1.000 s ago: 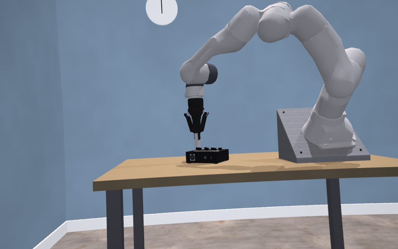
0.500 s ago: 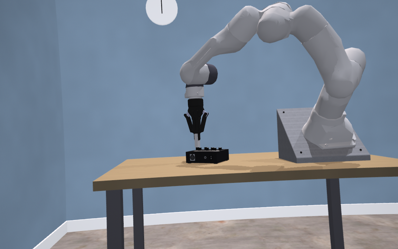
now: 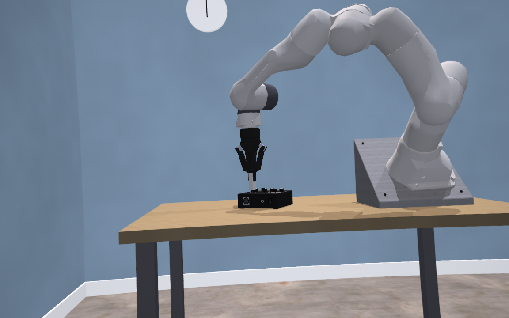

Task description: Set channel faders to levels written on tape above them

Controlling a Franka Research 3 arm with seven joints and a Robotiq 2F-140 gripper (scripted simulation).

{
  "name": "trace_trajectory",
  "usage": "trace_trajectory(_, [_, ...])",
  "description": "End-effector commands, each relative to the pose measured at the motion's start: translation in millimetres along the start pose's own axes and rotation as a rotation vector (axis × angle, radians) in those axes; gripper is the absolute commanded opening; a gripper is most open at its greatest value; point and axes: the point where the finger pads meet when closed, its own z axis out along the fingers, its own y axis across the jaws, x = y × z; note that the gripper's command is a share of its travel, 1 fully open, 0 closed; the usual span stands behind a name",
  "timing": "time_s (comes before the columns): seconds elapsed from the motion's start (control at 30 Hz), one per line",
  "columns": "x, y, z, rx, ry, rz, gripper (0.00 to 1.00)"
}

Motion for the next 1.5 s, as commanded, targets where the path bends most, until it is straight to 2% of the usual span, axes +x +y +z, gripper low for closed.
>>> trace_trajectory(0.0, [-1.0, -0.3, 2.5, 0.002, -0.001, -0.003, 0.0])
trace_trajectory(1.47, [5.4, -0.3, 2.6, 0.002, -0.001, -0.003, 0.0])
